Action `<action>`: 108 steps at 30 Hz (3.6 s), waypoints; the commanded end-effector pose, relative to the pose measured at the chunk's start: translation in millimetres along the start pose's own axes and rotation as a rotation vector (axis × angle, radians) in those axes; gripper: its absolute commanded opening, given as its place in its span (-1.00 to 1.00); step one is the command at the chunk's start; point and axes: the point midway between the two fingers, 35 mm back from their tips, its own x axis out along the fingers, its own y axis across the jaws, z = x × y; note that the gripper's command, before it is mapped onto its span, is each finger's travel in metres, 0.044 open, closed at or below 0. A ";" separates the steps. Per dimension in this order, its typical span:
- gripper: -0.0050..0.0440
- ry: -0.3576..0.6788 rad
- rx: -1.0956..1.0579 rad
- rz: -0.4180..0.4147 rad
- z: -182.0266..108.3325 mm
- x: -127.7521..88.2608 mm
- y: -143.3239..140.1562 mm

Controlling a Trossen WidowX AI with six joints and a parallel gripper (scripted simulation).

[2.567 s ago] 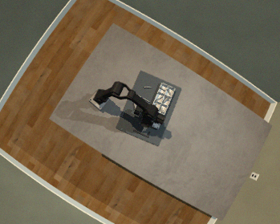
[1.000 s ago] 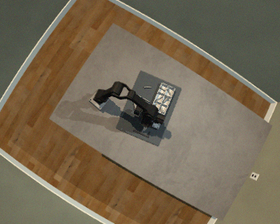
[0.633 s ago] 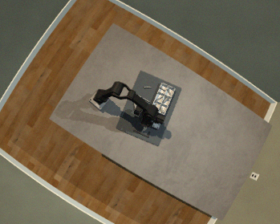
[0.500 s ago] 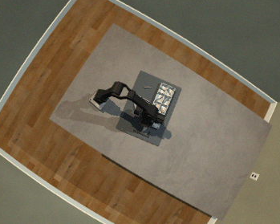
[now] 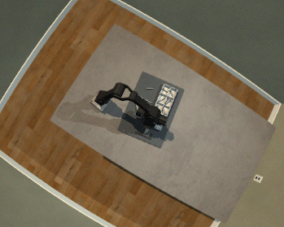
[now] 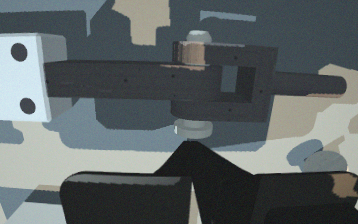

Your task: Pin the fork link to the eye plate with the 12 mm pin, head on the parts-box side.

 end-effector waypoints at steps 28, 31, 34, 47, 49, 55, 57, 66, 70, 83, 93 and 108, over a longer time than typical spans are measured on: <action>-1.00 -0.002 -0.002 0.012 -1.4 -4.4 0.1; -1.00 -0.002 -0.002 0.013 -1.4 -4.6 0.1; -1.00 -0.002 -0.002 0.013 -1.5 -4.7 0.2; -1.00 -0.002 -0.002 0.013 -1.5 -4.7 0.2; -1.00 -0.002 -0.002 0.013 -1.5 -4.7 0.2; -1.00 -0.002 -0.002 0.013 -1.5 -4.7 0.2; -1.00 -0.002 -0.002 0.013 -1.5 -4.7 0.2; -1.00 -0.002 -0.002 0.013 -1.5 -4.7 0.2; -1.00 -0.002 -0.002 0.013 -1.5 -4.7 0.2; -1.00 -0.002 -0.002 0.011 0.2 -4.2 0.0; -1.00 -0.002 -0.001 0.004 4.3 -1.8 -0.9; -1.00 -0.001 -0.001 0.003 10.3 -1.4 -0.8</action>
